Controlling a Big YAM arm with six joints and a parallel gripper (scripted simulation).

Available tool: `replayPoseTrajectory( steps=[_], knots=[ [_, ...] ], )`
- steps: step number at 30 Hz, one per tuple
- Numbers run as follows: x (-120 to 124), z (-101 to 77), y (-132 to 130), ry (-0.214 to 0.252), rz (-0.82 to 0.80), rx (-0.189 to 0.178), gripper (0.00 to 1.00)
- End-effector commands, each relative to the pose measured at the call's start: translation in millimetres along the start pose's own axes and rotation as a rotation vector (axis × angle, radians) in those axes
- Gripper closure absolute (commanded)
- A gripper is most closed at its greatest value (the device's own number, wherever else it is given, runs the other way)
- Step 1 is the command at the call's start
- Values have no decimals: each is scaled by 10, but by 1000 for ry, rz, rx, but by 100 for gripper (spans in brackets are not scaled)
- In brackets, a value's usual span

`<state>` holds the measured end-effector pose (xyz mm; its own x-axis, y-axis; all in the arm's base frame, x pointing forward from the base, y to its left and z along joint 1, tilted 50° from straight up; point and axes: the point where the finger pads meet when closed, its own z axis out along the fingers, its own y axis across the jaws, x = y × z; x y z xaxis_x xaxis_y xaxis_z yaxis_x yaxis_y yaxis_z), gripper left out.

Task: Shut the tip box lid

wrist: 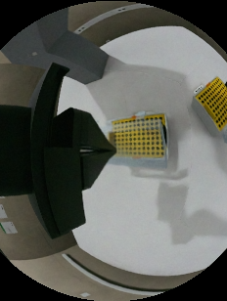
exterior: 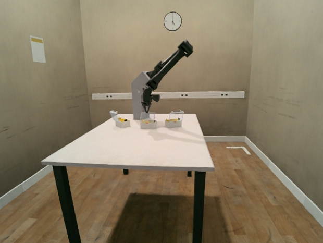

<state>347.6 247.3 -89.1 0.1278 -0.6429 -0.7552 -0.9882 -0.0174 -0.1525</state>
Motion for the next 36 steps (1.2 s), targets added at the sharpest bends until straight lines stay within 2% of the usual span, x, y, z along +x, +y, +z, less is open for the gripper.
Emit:
replayPoseTrajectory(
  steps=[1, 16, 17, 36],
  knots=[
    [3, -22, 20, 0, 2, 5, 100],
    [3, -22, 19, 0, 2, 5, 100],
    [1, -99, 9, 0, -3, 15, 100],
    [14, -411, -3, 0, 2, 17, 100]
  ],
)
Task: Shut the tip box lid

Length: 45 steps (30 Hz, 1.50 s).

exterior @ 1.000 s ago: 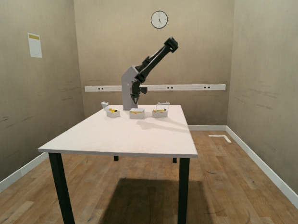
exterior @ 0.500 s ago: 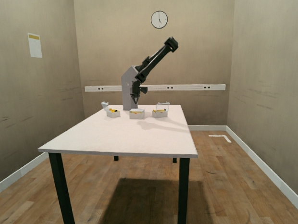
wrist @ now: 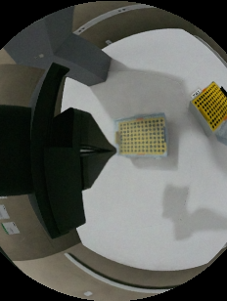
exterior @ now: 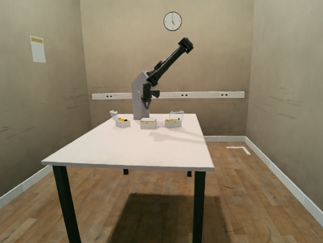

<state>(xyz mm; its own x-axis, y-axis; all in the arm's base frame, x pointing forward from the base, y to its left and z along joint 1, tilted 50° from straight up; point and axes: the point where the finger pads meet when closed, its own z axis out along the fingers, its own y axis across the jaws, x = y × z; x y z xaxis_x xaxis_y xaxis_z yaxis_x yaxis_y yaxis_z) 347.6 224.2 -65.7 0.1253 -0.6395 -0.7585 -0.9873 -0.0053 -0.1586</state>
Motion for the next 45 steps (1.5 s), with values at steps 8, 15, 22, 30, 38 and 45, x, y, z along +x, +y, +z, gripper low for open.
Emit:
replayPoseTrajectory(
  steps=[8, 15, 22, 30, 38, 45],
  knots=[
    [37, -243, 17, 4, -3, 5, 100],
    [66, -210, 108, 8, 4, -27, 100],
    [23, -242, 28, 3, -4, -6, 100],
    [23, -242, 28, 3, -4, -6, 100],
    [23, -242, 28, 3, -4, -6, 100],
    [23, -242, 28, 3, -4, -6, 100]
  ],
)
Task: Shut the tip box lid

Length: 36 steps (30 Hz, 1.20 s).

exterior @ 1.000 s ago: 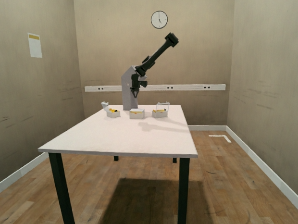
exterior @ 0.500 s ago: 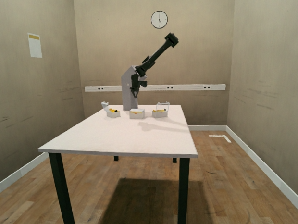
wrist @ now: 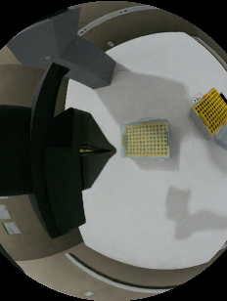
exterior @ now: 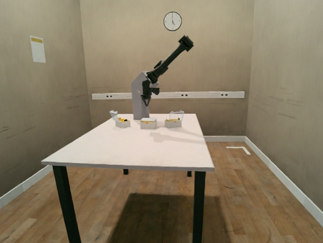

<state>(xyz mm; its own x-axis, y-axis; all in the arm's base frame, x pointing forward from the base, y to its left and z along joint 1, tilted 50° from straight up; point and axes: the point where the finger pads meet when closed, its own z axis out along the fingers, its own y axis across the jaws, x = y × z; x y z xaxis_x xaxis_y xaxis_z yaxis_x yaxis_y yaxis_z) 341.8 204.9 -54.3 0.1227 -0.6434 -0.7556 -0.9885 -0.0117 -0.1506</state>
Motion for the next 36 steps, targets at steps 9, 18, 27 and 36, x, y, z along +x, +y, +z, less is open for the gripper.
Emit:
replayPoseTrajectory(
  steps=[9, 18, 27, 36],
  knots=[
    [6, 112, 131, 2, 3, -16, 100],
    [15, 294, 306, 4, 6, -19, 100],
    [23, 432, 442, 5, 8, -21, 100],
    [34, 607, 615, 8, 11, -24, 100]
  ],
)
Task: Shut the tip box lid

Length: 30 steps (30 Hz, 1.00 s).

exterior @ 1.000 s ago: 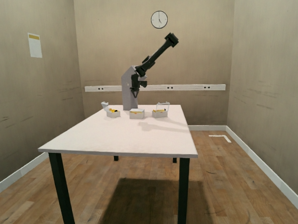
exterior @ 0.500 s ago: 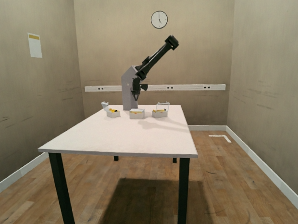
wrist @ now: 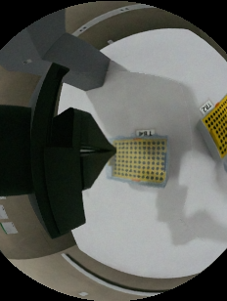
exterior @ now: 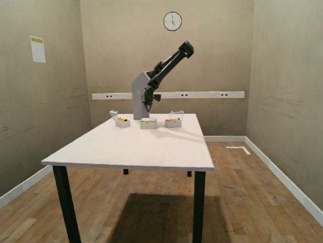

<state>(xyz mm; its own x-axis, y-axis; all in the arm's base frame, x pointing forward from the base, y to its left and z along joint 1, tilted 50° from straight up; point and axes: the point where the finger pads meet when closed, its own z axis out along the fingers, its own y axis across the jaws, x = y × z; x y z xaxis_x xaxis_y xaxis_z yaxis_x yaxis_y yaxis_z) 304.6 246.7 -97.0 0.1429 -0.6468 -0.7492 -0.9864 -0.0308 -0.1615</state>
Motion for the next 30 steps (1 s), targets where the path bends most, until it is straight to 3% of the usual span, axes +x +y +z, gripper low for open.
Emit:
replayPoseTrajectory(
  steps=[1, 12, 13, 23, 24, 30],
  knots=[
    [22, 69, 207, 3, 32, -17, 100],
    [25, 198, 334, 4, 34, -20, 100],
    [1, 169, 195, -3, 22, 4, 100],
    [1, 169, 195, -3, 22, 4, 100],
    [19, 211, 326, 4, 32, -17, 100],
    [-24, 358, 185, -7, 16, 0, 100]
  ],
)
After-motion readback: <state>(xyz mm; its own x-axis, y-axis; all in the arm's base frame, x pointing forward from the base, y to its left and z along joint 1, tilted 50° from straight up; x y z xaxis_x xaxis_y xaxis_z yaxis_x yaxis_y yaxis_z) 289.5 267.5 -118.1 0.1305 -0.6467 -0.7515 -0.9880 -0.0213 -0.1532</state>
